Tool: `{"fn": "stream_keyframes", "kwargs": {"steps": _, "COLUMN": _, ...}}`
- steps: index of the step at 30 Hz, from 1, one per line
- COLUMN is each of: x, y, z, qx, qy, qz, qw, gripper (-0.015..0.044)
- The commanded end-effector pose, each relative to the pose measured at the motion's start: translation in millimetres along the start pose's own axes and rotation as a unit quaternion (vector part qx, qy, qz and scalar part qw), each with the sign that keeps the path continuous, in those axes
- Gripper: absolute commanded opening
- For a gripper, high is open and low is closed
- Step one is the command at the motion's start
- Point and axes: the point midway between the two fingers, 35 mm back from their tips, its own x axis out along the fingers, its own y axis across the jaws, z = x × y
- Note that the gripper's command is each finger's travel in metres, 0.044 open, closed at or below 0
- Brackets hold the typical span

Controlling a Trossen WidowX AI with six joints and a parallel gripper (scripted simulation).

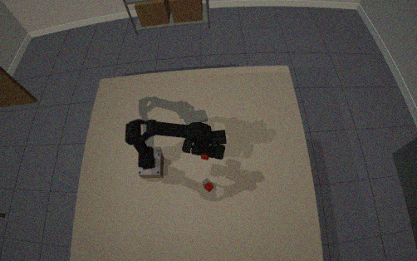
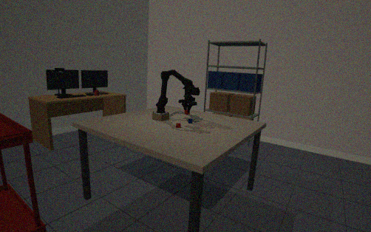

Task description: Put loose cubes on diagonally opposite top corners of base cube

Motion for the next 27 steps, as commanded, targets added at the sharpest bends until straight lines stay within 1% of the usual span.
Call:
{"fn": "stream_keyframes", "kwargs": {"steps": 1, "x": 8.4, "y": 5.5, "z": 8.6, "qx": -0.009, "qy": 0.002, "qz": 0.006, "qw": 1.000, "gripper": 0.0105}}
{"fn": "stream_keyframes", "kwargs": {"steps": 16, "x": 30.4, "y": 23.7, "z": 49.4, "qx": -0.063, "qy": -0.001, "qz": 0.006, "qw": 0.998, "gripper": 0.0105}}
{"fn": "stream_keyframes", "kwargs": {"steps": 27, "x": 32.9, "y": 24.6, "z": 51.2, "qx": -0.065, "qy": -0.001, "qz": 0.006, "qw": 0.998, "gripper": 0.0105}}
